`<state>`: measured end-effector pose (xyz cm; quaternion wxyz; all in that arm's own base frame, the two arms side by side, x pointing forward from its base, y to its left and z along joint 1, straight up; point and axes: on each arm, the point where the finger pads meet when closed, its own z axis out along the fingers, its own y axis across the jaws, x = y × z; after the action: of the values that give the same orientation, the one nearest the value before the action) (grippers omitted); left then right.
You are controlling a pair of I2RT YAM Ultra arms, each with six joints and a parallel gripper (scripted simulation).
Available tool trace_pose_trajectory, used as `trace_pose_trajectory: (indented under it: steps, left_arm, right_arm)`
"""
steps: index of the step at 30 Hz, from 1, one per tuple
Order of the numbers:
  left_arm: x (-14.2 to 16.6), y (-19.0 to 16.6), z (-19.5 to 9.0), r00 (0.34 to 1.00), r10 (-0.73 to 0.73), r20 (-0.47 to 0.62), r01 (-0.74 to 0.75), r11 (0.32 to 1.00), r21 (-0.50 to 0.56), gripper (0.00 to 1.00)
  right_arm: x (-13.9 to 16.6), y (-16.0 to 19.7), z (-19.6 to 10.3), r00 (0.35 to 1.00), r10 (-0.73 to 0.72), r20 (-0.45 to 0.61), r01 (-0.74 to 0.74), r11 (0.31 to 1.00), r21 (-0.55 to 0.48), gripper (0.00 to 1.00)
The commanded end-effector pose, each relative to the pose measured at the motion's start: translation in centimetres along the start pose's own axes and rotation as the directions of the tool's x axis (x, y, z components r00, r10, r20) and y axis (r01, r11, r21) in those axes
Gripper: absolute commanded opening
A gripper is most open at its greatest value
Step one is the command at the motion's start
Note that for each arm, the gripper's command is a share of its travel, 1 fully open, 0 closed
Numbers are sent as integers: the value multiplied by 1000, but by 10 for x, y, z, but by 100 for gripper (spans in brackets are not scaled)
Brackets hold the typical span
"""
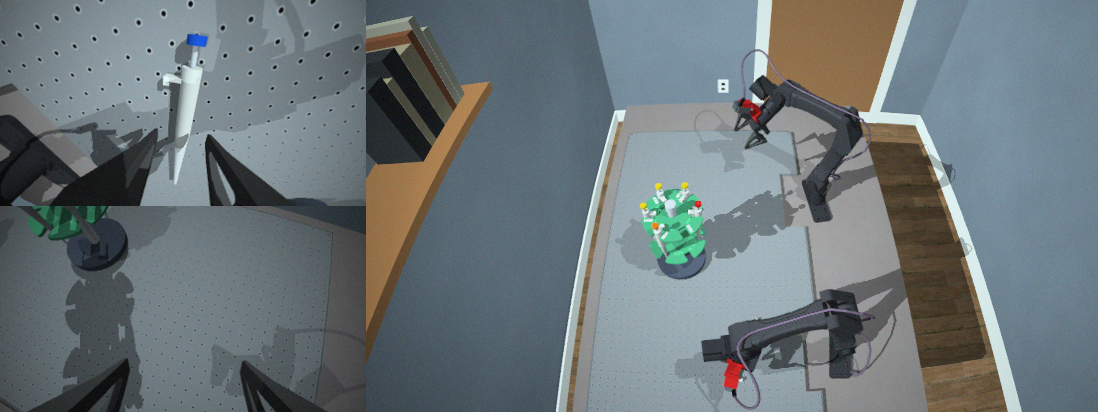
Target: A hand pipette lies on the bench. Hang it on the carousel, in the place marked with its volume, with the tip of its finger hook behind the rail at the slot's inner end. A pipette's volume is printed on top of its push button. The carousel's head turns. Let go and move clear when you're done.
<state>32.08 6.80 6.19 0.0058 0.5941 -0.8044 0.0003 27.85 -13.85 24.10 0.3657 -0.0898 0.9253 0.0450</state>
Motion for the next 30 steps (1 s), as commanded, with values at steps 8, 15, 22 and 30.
trace_pose_trajectory:
  steps: [8, 15, 22, 30]
  left_arm:
    - [-12, -5, -5, 1000, -11, 22, 10, 1000, 10, 54]
    - [-13, -4, -6, 1000, -7, 18, 7, 1000, 3, 54]
    - [-13, -6, -12, 1000, -7, 27, 6, 1000, 20, 54]
    - [-13, -6, -12, 1000, -7, 27, 6, 1000, 20, 54]
  right_arm:
    - [-11, -4, -6, 999, -22, 37, 22, 1000, 15, 100]
    - [-11, -4, -6, 999, -22, 37, 22, 1000, 15, 100]
    - [-11, -4, -6, 999, -22, 37, 22, 1000, 15, 100]
    - [-11, -4, -6, 999, -22, 37, 22, 1000, 15, 100]
